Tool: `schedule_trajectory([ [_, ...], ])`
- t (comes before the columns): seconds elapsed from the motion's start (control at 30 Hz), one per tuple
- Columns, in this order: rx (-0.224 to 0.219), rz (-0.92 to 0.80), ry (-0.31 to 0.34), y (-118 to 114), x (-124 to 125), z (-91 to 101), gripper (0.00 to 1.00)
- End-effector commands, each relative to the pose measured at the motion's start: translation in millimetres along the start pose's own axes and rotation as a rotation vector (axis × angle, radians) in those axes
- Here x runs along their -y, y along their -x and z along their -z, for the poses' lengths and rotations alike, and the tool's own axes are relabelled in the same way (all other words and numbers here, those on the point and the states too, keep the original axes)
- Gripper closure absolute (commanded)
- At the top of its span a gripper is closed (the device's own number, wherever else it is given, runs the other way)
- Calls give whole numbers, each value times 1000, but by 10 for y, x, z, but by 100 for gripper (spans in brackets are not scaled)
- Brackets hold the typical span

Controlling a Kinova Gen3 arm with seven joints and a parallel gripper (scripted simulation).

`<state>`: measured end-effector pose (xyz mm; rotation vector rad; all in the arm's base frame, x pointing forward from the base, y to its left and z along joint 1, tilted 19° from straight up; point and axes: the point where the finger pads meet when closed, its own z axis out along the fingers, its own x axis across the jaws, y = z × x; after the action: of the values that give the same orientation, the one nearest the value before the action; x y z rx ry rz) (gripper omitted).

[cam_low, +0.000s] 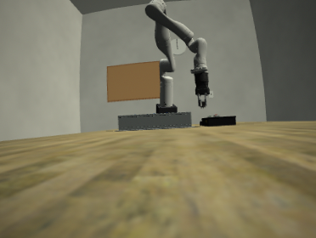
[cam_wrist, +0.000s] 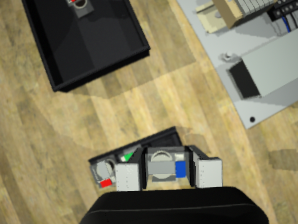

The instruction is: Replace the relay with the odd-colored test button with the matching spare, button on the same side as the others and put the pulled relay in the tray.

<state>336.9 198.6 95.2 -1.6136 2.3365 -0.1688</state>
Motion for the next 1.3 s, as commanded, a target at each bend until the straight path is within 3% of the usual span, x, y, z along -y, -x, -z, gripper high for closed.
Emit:
schedule_trajectory([
  [0.0,2,-28,-3,18,-3,8,100],
  [0.67,3,-304,-3,23,-5,10,100],
  [1.27,4,-379,-3,25,-5,10,100],
])
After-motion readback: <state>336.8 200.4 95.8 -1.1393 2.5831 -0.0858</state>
